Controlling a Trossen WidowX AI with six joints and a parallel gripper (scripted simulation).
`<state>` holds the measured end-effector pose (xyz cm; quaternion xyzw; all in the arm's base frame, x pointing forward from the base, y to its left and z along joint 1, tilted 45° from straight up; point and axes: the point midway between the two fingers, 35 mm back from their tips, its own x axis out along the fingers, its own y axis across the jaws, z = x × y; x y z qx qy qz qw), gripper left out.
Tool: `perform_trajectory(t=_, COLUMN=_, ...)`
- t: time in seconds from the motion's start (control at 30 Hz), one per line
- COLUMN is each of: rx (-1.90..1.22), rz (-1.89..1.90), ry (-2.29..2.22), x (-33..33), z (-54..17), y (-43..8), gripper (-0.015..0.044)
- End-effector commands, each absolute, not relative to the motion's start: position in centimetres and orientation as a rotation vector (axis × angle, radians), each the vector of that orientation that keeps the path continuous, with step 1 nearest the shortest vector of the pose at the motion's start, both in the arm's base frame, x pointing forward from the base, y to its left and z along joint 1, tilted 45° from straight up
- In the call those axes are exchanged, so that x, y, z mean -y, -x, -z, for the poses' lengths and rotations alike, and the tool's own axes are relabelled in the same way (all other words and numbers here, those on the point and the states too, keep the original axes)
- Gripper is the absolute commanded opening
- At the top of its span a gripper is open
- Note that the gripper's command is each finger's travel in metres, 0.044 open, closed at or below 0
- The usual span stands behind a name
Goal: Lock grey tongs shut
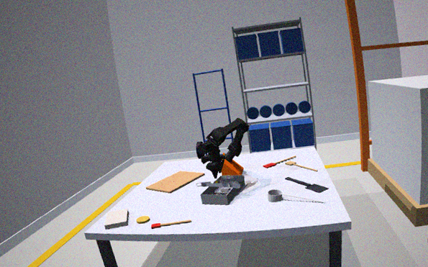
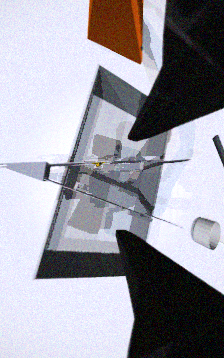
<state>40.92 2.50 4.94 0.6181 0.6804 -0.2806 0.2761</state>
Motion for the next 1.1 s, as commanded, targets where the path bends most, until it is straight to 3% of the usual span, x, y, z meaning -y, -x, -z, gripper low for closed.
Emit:
perform_trajectory(t=0.0, rx=-1.829, rz=0.755, ry=-1.671, x=-3.0, z=-4.4, y=-40.9, gripper=0.0440)
perform_trajectory(t=1.07, rx=-1.830, rz=0.753, ry=-1.672, x=-6.6, z=-0.7, y=-40.6, gripper=0.0440)
